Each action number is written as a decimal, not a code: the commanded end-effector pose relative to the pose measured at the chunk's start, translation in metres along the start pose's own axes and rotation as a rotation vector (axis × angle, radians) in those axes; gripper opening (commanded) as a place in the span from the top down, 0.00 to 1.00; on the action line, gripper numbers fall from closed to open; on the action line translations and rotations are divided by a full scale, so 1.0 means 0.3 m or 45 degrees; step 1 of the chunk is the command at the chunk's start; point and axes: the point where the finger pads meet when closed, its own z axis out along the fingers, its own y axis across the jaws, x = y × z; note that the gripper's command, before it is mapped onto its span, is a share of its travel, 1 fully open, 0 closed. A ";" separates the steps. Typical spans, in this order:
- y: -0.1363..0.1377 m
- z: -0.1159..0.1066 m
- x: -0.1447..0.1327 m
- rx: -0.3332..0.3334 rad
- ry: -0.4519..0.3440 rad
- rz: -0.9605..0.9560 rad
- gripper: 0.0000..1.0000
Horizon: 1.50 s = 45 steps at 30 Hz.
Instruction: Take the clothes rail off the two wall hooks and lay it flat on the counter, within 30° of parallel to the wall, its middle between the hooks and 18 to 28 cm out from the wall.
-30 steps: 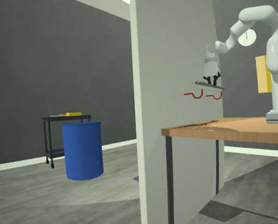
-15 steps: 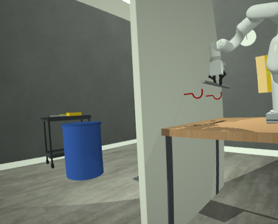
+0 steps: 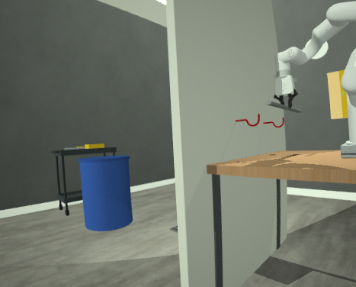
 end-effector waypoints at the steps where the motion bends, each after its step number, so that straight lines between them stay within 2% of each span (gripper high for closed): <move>1: 0.044 -0.008 -0.007 0.008 0.001 0.000 1.00; 19: 0.044 -0.008 -0.007 0.007 0.001 0.000 1.00; 45: 0.043 0.125 -0.007 0.008 0.001 0.000 1.00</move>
